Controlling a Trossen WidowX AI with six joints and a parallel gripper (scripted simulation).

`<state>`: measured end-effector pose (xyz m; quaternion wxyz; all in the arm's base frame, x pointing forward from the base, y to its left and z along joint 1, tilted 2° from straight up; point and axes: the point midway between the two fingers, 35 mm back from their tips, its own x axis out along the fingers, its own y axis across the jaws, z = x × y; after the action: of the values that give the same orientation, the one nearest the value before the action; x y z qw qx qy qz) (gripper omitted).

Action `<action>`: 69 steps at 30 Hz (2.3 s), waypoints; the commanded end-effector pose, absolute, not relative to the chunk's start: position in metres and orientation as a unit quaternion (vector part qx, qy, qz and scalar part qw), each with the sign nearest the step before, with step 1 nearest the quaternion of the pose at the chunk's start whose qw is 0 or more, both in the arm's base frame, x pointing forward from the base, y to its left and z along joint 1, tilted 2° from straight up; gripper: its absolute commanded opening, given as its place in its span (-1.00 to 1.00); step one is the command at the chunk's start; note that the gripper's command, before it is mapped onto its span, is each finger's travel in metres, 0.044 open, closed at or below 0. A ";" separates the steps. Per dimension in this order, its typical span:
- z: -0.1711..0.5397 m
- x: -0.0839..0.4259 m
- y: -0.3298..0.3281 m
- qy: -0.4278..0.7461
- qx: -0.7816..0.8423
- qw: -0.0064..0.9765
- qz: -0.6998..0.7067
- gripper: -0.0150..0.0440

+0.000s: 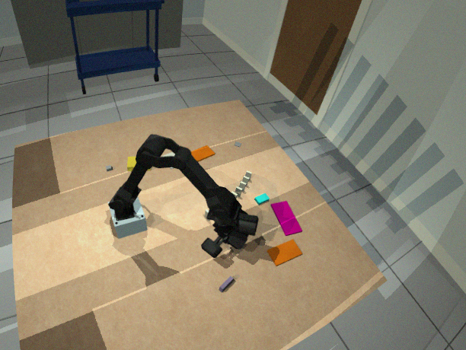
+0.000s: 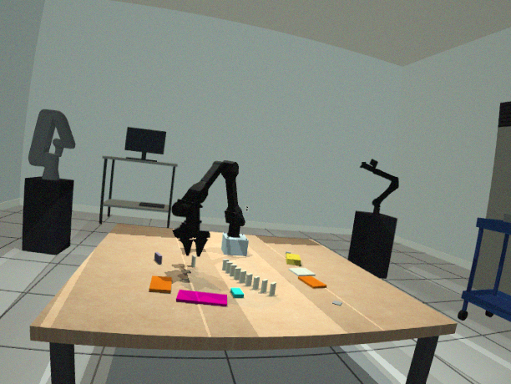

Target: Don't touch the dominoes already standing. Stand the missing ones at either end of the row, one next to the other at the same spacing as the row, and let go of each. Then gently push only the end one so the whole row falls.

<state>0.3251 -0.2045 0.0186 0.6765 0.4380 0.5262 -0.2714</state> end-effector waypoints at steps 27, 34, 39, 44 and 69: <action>-0.008 0.301 -0.195 0.567 0.410 0.600 -0.388 1.00; -0.014 0.302 -0.195 0.567 0.410 0.600 -0.388 0.82; -0.014 0.302 -0.195 0.567 0.410 0.600 -0.388 0.38; -0.014 0.302 -0.195 0.567 0.410 0.600 -0.388 -0.07; 0.124 0.295 -0.195 0.568 0.410 0.600 -0.386 -0.13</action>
<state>0.2987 -0.1977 0.1018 0.6010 0.4109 0.5676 -0.3845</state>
